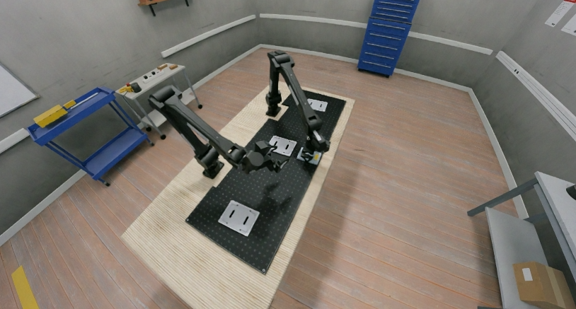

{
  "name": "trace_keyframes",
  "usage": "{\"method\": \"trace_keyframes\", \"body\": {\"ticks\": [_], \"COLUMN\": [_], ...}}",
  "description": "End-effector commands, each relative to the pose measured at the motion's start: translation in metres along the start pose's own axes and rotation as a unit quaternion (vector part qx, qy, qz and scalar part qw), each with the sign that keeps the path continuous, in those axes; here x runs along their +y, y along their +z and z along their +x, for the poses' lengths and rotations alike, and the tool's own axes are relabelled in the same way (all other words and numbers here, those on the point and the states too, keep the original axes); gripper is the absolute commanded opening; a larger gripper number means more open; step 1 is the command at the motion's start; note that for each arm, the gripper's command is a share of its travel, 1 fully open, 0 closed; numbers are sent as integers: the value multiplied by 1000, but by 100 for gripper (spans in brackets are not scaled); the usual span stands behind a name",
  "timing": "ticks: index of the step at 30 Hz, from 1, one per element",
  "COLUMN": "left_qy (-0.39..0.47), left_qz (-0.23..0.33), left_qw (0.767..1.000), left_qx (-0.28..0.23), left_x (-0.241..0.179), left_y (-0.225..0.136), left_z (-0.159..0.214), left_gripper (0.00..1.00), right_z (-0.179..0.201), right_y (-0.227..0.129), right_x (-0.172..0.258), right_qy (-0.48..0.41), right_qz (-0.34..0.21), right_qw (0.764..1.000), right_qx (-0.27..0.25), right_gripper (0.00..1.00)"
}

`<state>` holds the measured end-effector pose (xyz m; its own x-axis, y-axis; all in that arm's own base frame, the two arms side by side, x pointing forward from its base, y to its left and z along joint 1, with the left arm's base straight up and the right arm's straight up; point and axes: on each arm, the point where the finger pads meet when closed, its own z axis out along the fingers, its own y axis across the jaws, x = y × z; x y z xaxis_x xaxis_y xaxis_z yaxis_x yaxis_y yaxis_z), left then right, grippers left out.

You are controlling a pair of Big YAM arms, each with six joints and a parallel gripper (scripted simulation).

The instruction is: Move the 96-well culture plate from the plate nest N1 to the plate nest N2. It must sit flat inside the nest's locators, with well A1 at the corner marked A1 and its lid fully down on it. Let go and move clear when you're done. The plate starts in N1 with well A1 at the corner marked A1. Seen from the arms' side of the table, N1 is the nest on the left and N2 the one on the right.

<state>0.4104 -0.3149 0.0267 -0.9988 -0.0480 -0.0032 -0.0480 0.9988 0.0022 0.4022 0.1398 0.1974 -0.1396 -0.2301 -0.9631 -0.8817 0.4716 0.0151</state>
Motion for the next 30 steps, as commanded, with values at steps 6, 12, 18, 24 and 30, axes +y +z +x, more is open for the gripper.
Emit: {"method": "trace_keyframes", "body": {"ticks": [6, 12, 18, 24, 30], "left_qy": [-2, 2, 3, -2, -6], "left_qz": [34, 32, 33, 39, 39], "left_qw": [998, 999, 999, 998, 997], "left_qx": [-44, -41, -42, -46, -67], "left_x": [-8, -11, -17, -27, -23], "left_y": [-54, -56, -68, -110, -111], "left_z": [-27, -24, -22, -15, -9], "left_gripper": [100, 100, 100, 100, 100], "right_z": [-15, -15, -15, -24, -18], "right_y": [1, 1, 1, 2, 4], "right_x": [-5, -5, -5, -5, 22], "right_qy": [-28, -28, -28, -29, 20], "right_qz": [2, 2, 2, 0, -2], "right_qw": [1000, 1000, 1000, 999, 1000], "right_qx": [-11, -11, -11, -14, 4], "right_gripper": [100, 100, 100, 100, 100]}}
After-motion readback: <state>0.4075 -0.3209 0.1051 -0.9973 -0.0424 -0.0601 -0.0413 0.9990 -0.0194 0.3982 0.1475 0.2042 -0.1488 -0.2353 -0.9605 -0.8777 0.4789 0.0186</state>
